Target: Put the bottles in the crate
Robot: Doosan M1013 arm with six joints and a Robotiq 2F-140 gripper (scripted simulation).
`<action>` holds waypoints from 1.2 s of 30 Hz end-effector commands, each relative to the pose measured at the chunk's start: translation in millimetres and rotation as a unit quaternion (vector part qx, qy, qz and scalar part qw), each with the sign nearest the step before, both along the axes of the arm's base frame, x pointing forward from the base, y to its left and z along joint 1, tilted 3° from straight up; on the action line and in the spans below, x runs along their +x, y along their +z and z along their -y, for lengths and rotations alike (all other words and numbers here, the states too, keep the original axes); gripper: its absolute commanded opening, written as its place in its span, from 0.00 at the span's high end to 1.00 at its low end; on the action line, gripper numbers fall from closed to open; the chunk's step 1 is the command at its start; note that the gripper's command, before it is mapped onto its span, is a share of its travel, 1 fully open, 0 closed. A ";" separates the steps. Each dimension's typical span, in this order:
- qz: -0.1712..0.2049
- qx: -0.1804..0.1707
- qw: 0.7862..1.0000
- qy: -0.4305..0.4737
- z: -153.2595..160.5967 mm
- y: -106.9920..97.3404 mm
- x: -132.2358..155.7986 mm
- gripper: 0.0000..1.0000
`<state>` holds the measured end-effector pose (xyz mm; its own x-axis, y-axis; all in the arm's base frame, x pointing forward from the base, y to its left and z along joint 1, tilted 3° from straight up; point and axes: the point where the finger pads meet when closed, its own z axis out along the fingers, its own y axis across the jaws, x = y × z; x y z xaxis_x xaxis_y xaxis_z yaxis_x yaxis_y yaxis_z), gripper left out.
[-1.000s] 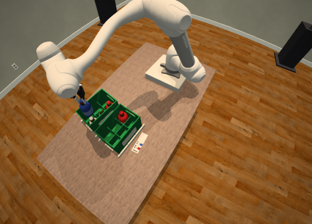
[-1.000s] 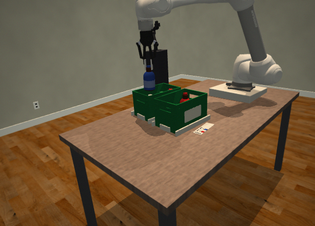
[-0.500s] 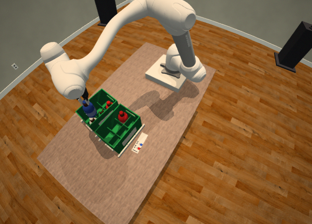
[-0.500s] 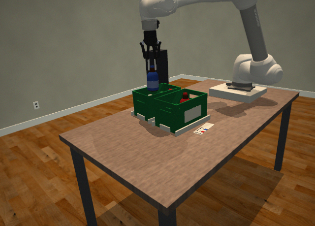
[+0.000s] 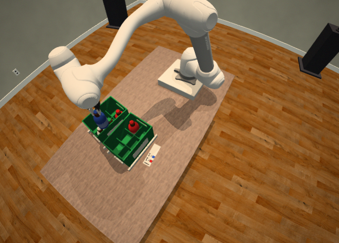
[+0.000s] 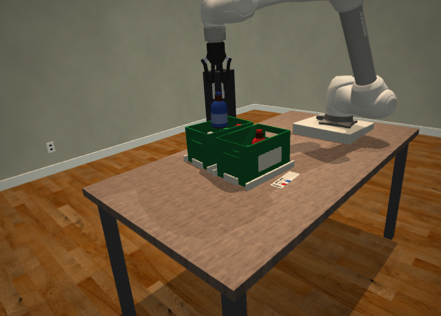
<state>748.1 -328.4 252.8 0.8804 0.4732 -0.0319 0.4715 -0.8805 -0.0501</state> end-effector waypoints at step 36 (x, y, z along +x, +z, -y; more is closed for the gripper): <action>0.000 0.000 1.000 0.000 -64.9 2.3 -4.7 1.00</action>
<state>743.7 -267.0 254.8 0.8803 0.4733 -0.0319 0.4716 -0.8804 -0.0501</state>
